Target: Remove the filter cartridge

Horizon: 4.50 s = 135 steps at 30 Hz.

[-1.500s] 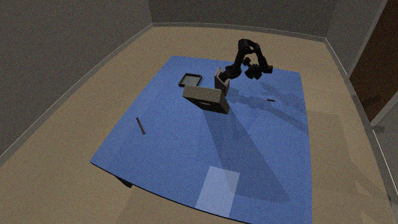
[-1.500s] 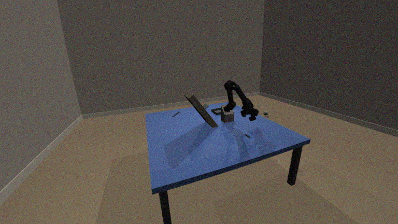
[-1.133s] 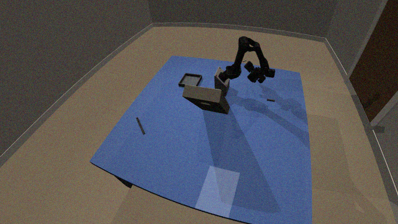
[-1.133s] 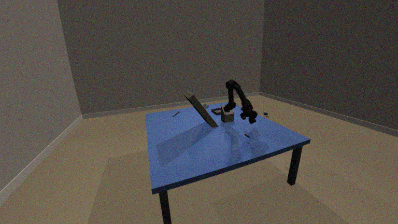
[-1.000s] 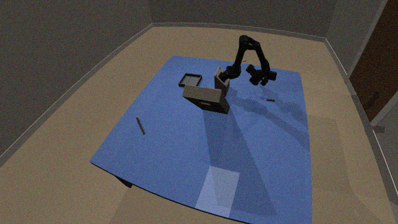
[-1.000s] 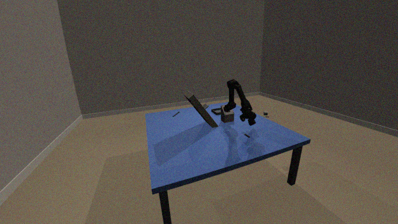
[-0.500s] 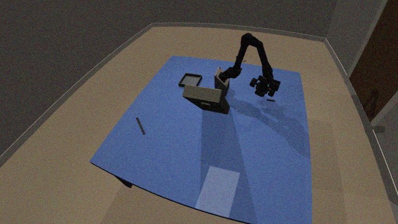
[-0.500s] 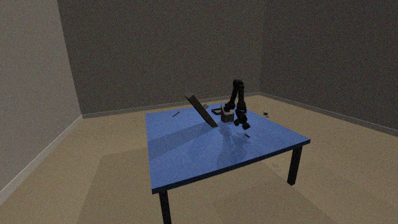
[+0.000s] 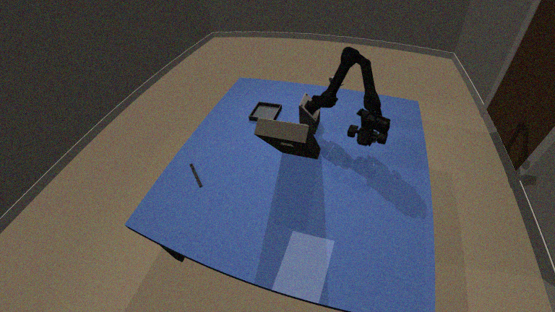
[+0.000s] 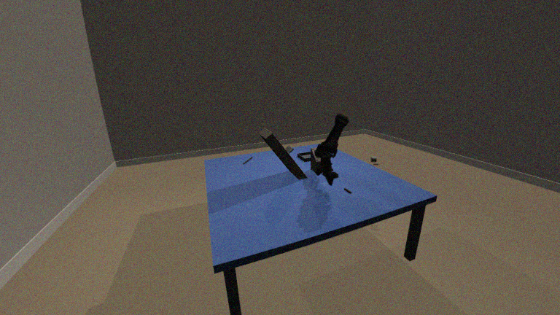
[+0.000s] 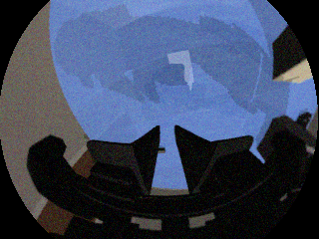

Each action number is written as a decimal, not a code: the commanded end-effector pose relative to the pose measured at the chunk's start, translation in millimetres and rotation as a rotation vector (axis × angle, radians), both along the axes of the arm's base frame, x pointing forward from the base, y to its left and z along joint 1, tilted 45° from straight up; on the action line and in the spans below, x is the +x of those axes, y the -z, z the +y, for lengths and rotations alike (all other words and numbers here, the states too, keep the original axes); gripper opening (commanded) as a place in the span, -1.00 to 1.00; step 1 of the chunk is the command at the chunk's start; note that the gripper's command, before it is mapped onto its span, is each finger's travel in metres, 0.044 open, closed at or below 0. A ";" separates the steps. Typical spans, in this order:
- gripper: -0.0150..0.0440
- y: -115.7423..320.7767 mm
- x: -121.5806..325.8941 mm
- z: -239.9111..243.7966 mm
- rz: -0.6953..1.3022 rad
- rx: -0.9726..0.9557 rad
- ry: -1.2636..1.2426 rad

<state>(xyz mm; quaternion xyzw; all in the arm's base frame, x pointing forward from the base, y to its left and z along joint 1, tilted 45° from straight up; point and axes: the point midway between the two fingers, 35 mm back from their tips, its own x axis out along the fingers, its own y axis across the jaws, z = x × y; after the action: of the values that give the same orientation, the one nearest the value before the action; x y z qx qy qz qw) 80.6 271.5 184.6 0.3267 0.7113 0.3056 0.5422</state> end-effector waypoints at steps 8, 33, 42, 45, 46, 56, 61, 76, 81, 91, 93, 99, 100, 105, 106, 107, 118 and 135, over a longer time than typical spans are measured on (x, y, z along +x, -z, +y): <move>-0.17 -18.9 107.1 -37.7 -0.311 0.065 0.178; -0.17 -50.0 253.3 -335.2 -1.136 -0.450 0.511; -0.17 26.8 205.0 -387.0 -1.237 -0.377 0.327; -0.17 34.9 195.2 -394.2 -1.279 -0.360 0.328; -0.17 34.9 195.2 -394.2 -1.279 -0.360 0.328; -0.17 34.9 195.2 -394.2 -1.279 -0.360 0.328; -0.17 36.8 198.1 -392.9 -1.278 -0.361 0.326; -0.17 48.0 217.6 -382.9 -1.274 -0.364 0.320; -0.17 50.9 224.0 -378.9 -1.275 -0.364 0.320; -0.17 55.4 236.5 -369.8 -1.280 -0.361 0.326; -0.17 56.0 238.7 -368.0 -1.282 -0.360 0.328; -0.17 56.8 239.4 -367.6 -1.282 -0.360 0.328; -0.17 56.9 239.3 -367.7 -1.282 -0.360 0.328; -0.17 57.2 239.4 -368.0 -1.282 -0.360 0.328; -0.17 57.3 239.4 -368.2 -1.282 -0.360 0.328; -0.17 57.3 239.4 -368.2 -1.282 -0.360 0.328; -0.17 58.3 241.9 -366.9 -1.282 -0.360 0.328; -0.17 58.0 242.0 -366.7 -1.282 -0.360 0.328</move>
<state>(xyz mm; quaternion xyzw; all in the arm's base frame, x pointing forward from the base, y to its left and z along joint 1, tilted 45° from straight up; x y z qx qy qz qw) 322.3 -94.6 127.2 0.0880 0.2288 0.2322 0.9413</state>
